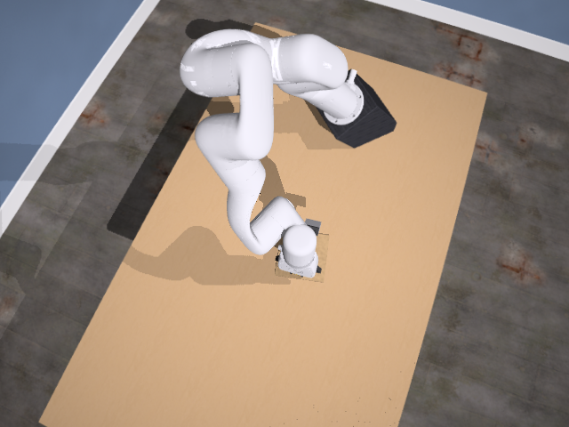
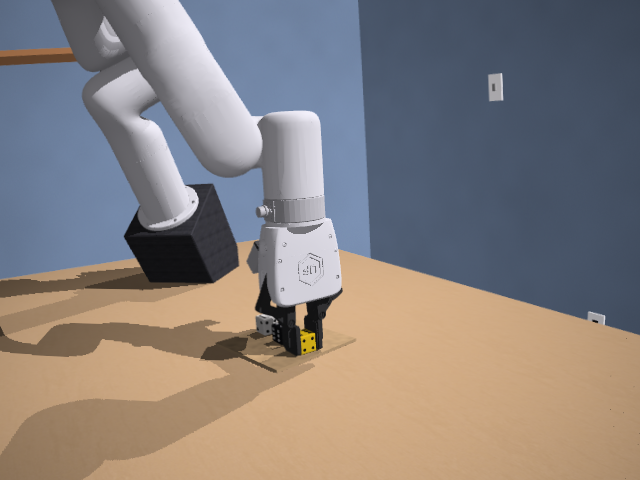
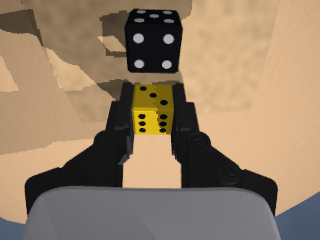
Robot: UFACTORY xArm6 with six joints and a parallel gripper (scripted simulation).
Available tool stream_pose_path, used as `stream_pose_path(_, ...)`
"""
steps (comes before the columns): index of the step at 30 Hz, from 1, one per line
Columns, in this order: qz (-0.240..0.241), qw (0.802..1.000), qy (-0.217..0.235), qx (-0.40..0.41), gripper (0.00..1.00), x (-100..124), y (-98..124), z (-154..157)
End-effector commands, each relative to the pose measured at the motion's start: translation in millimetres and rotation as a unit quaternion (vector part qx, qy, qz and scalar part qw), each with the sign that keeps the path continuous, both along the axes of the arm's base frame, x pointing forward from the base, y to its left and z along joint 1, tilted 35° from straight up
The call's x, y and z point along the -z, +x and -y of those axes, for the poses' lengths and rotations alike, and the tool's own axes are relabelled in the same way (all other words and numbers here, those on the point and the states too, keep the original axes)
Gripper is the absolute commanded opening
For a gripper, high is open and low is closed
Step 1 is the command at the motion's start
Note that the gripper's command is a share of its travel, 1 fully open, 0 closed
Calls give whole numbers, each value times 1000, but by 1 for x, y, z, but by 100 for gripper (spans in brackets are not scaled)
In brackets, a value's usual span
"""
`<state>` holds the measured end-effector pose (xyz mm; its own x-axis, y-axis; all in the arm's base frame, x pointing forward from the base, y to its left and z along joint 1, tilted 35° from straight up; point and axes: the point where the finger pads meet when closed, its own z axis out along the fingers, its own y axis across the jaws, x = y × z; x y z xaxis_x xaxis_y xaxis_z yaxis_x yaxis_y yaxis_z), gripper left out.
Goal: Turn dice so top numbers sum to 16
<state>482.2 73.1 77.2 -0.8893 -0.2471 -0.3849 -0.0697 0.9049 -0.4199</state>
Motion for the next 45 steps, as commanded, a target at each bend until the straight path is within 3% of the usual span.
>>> stream_pose_path(1, 1, 1000, 1, -1, 21, -1, 1, -1)
stream_pose_path(30, 1, 1000, 1, -1, 21, -1, 1, -1)
stream_pose_path(45, 1, 1000, 1, -1, 42, -1, 1, -1)
